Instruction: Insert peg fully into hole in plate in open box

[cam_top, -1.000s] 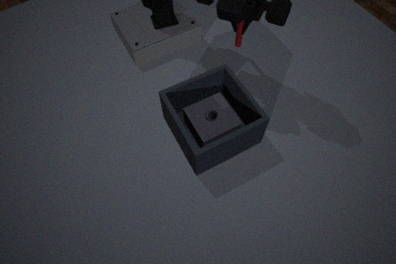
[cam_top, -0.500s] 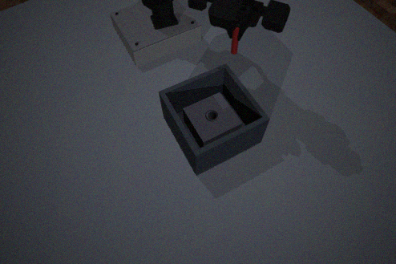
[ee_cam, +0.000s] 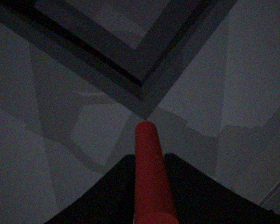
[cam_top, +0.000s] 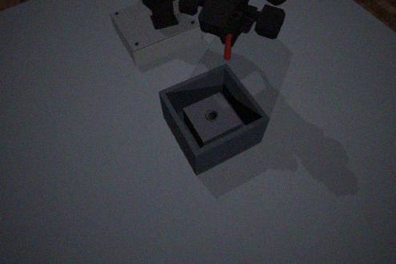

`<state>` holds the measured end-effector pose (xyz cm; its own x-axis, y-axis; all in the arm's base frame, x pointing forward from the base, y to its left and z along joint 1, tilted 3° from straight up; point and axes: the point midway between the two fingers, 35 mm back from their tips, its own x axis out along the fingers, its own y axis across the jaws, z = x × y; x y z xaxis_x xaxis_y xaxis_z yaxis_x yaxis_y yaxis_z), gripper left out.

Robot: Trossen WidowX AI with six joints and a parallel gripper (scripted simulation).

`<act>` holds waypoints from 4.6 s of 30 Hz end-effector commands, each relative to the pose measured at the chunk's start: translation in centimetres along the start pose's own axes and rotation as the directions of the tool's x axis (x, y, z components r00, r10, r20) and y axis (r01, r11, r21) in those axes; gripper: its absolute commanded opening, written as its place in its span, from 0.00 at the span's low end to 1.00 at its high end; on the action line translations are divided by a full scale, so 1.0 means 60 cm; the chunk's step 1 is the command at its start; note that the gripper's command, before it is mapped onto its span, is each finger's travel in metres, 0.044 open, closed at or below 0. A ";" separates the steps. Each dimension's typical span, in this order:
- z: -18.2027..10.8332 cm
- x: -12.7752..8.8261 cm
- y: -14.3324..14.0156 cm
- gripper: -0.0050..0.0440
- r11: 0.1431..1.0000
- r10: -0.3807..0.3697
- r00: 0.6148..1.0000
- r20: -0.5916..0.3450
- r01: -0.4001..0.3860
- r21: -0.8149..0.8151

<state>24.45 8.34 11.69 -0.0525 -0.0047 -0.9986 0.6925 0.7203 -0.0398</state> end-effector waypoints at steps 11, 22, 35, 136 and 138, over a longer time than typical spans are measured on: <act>0.065 -0.003 0.017 0.10 1.000 -0.009 1.000 0.002 0.009 -0.002; 0.114 -0.003 0.025 0.10 1.000 -0.009 1.000 0.002 0.009 -0.002; 0.175 0.000 0.027 0.10 1.000 -0.010 1.000 0.002 0.010 -0.002; 0.189 0.129 0.028 0.10 1.000 -0.010 1.000 0.002 0.010 -0.002; 0.189 0.132 0.028 0.10 1.000 -0.010 1.000 0.002 0.010 -0.002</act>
<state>33.49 1.67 4.00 -0.0477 -0.0102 -0.9988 0.6920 0.7208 -0.0404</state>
